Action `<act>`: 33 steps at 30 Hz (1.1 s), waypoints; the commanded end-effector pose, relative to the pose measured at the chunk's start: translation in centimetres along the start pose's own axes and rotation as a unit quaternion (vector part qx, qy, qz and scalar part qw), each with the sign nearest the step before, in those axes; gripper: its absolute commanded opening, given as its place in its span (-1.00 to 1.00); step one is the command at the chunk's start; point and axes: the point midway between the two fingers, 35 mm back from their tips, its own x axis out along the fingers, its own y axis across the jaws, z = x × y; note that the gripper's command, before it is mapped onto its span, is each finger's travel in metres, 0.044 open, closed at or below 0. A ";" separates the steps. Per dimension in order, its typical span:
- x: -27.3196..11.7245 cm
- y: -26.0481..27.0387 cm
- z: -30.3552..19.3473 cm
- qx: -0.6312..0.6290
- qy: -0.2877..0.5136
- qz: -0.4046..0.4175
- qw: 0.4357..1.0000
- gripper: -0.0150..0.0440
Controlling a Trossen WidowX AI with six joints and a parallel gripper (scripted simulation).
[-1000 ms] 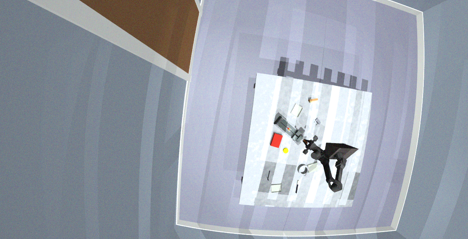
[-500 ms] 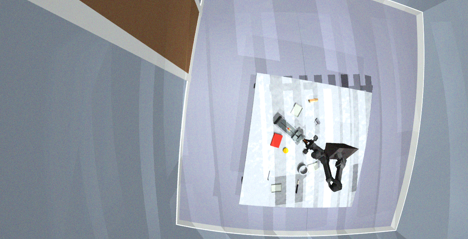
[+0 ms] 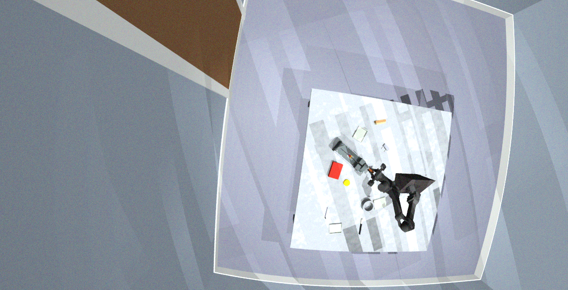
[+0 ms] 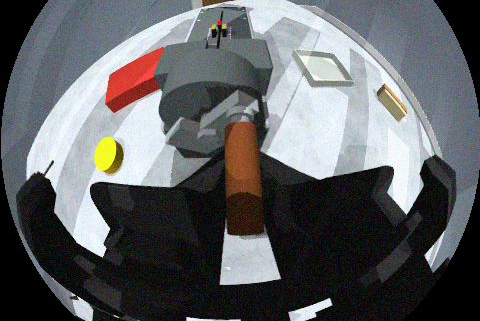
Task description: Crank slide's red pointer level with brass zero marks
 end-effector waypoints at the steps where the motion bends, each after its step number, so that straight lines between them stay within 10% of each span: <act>1: 0.4 -0.7 -0.4 0.002 0.003 -0.010 1.000 -0.49; 33: 3.2 -0.2 -3.3 0.002 0.004 -0.009 1.000 -0.49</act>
